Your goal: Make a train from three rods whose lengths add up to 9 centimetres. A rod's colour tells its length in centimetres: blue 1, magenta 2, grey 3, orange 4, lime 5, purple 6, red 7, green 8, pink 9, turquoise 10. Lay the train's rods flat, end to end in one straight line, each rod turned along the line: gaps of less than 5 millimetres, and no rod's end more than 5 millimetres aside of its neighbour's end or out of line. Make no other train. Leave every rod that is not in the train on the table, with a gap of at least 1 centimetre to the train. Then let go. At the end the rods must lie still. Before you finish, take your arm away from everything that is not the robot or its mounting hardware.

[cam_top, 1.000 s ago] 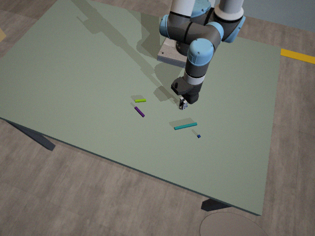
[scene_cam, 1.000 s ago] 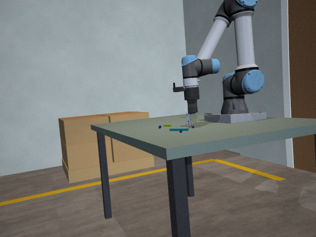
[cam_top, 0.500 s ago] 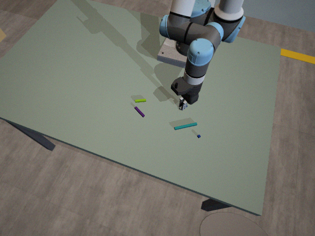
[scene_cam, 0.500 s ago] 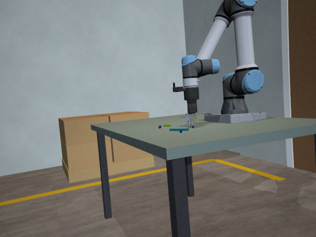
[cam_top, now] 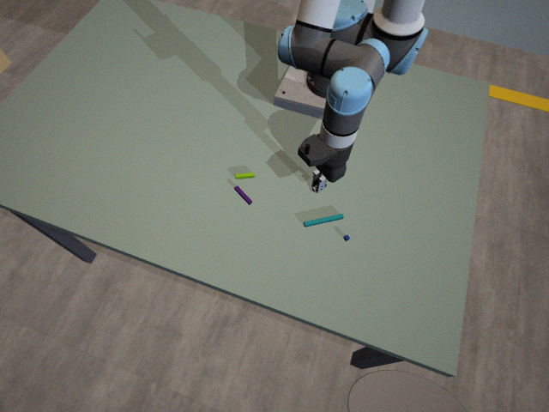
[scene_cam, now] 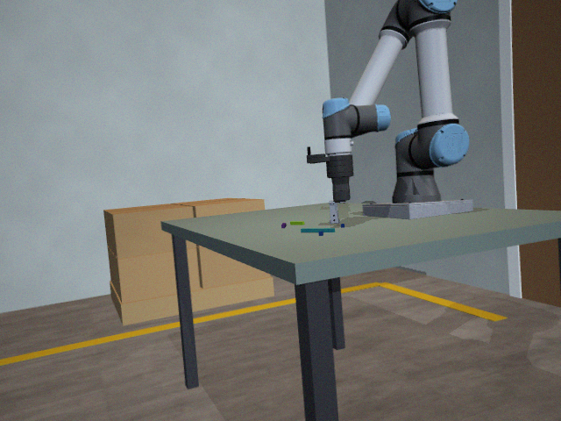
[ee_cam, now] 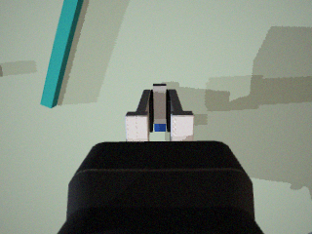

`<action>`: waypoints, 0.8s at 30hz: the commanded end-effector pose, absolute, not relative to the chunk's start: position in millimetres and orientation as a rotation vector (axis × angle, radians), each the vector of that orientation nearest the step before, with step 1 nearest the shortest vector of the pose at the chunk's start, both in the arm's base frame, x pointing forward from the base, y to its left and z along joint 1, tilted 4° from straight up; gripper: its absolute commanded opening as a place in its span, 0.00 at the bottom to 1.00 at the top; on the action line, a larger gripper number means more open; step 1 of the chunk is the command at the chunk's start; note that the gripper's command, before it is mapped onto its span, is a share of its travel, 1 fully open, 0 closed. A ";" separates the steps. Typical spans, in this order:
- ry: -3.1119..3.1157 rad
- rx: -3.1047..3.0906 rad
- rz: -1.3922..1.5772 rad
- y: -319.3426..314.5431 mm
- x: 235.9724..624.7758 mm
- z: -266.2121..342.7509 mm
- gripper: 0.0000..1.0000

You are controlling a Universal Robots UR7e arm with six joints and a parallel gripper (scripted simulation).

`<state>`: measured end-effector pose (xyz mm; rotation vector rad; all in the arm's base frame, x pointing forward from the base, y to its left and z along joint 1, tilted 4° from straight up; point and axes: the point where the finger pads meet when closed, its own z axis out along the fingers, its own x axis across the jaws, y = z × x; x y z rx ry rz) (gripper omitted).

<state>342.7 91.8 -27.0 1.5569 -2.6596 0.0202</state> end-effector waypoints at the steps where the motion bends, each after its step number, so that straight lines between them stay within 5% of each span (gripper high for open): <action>1: -2.660 1.555 0.019 91.2 342.5 -27.4 0.24; 24: -2.658 1.553 0.017 90.7 340.4 -39.9 0.24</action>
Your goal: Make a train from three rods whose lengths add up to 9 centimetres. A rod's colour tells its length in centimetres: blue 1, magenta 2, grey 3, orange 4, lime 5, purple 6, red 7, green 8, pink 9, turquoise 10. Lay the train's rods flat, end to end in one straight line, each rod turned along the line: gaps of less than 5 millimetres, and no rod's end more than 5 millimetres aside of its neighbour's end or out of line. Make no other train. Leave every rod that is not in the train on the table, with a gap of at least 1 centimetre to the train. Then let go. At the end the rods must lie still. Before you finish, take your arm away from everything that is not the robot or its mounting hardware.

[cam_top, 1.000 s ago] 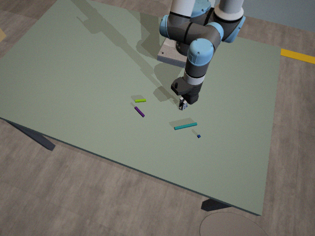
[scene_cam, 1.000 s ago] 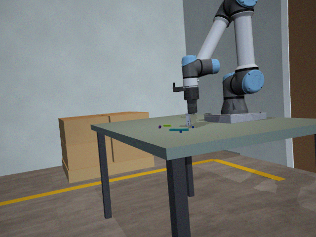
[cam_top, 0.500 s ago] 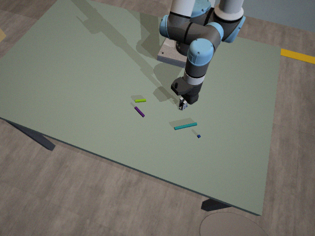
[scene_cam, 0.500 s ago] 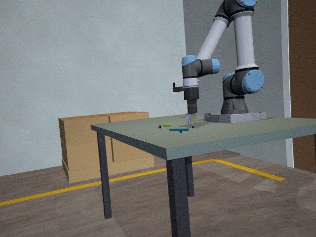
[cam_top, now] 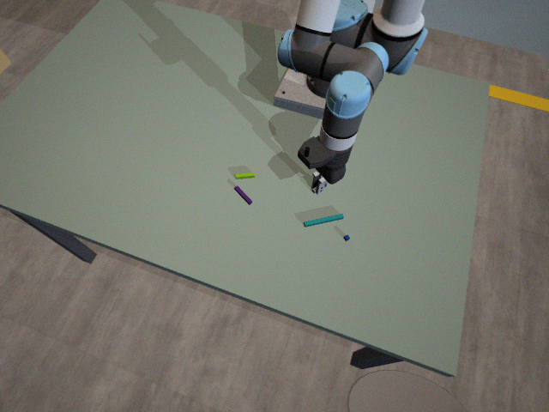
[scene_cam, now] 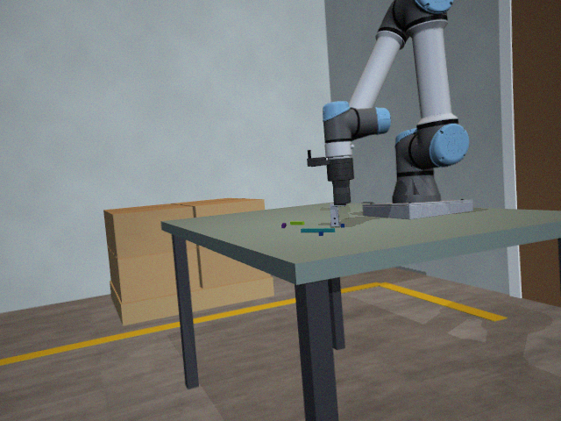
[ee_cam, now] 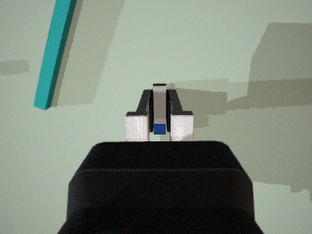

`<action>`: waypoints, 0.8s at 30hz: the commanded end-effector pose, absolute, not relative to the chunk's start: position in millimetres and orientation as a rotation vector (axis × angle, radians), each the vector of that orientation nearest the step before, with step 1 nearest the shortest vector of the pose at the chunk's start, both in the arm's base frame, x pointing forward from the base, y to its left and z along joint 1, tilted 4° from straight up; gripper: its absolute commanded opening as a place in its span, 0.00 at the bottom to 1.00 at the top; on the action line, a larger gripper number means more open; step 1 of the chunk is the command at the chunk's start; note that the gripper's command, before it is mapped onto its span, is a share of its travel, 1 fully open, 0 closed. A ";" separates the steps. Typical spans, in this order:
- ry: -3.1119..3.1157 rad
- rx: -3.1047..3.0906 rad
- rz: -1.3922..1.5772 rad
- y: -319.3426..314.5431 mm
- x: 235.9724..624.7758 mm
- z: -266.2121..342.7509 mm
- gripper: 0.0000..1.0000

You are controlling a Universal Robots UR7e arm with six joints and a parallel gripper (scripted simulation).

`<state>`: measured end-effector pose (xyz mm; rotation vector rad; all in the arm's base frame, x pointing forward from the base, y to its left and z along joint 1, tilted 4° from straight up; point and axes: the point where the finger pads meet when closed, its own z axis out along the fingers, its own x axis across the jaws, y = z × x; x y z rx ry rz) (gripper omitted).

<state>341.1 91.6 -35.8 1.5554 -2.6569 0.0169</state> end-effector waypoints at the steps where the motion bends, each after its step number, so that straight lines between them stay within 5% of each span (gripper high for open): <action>1: -2.658 1.553 0.017 90.7 340.3 -40.2 0.24; 24: -2.661 1.555 0.020 90.6 341.9 -39.4 0.24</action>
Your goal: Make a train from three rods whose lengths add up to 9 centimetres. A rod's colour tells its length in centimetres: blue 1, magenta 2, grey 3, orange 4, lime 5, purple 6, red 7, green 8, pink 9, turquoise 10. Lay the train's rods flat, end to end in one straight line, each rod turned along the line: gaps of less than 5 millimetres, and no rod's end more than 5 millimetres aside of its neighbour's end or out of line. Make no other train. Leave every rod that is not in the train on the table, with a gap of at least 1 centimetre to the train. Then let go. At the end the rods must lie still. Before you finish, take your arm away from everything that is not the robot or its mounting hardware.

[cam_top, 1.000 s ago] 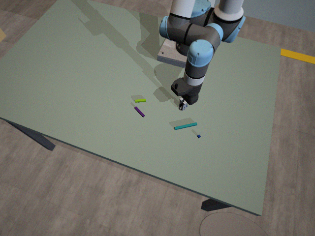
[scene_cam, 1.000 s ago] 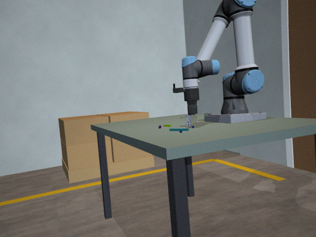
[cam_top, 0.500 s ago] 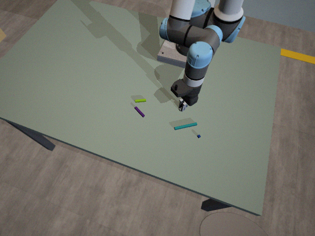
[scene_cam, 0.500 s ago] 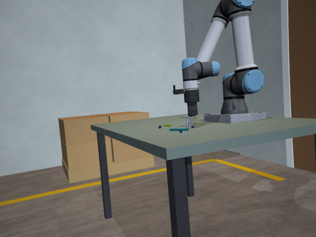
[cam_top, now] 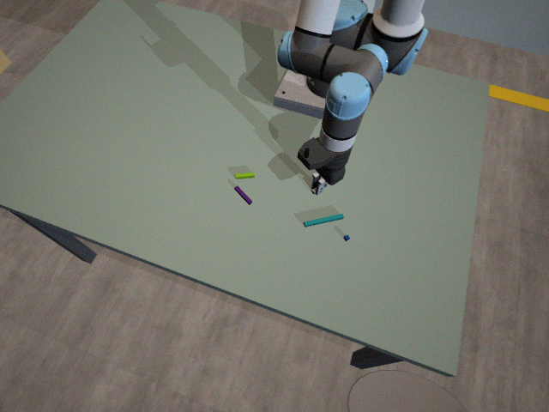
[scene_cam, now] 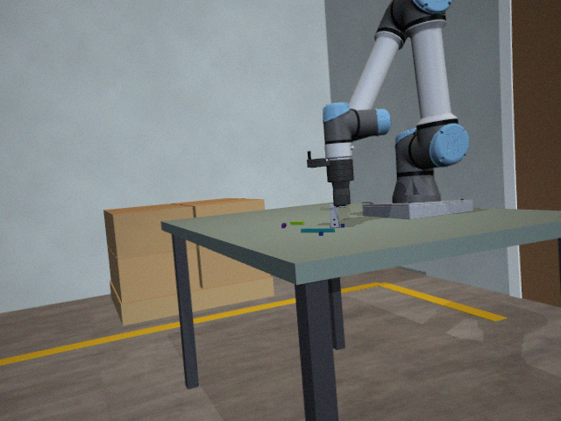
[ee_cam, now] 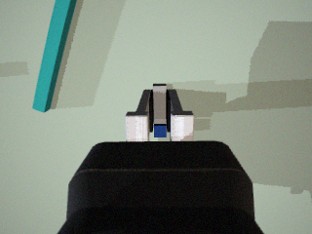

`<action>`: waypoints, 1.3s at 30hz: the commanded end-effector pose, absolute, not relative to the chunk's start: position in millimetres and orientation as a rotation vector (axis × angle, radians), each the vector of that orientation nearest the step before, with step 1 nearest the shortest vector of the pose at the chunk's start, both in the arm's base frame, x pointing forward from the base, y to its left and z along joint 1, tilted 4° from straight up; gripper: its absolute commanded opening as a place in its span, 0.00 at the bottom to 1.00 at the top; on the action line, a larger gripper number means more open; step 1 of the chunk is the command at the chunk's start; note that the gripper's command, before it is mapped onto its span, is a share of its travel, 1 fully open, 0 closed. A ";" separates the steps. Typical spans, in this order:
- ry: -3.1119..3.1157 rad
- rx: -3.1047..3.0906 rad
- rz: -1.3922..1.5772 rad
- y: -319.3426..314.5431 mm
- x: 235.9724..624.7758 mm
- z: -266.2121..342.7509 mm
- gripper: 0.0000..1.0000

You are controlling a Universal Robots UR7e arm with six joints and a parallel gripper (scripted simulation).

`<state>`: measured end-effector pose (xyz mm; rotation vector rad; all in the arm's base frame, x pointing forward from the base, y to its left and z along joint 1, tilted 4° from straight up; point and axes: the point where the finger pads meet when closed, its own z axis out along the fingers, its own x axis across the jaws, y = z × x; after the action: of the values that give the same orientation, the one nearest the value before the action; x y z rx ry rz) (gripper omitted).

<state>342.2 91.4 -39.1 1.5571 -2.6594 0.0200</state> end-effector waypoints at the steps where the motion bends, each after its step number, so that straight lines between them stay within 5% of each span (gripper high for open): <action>1: -2.661 1.555 0.020 90.6 341.9 -39.4 0.24; 15: -2.661 1.555 0.020 90.6 341.9 -39.4 0.24; 30: -2.661 1.555 0.020 90.6 341.9 -39.4 0.54; 39: -2.661 1.555 0.020 90.6 341.9 -39.4 0.54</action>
<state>342.2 91.4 -39.1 1.5571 -2.6594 0.0200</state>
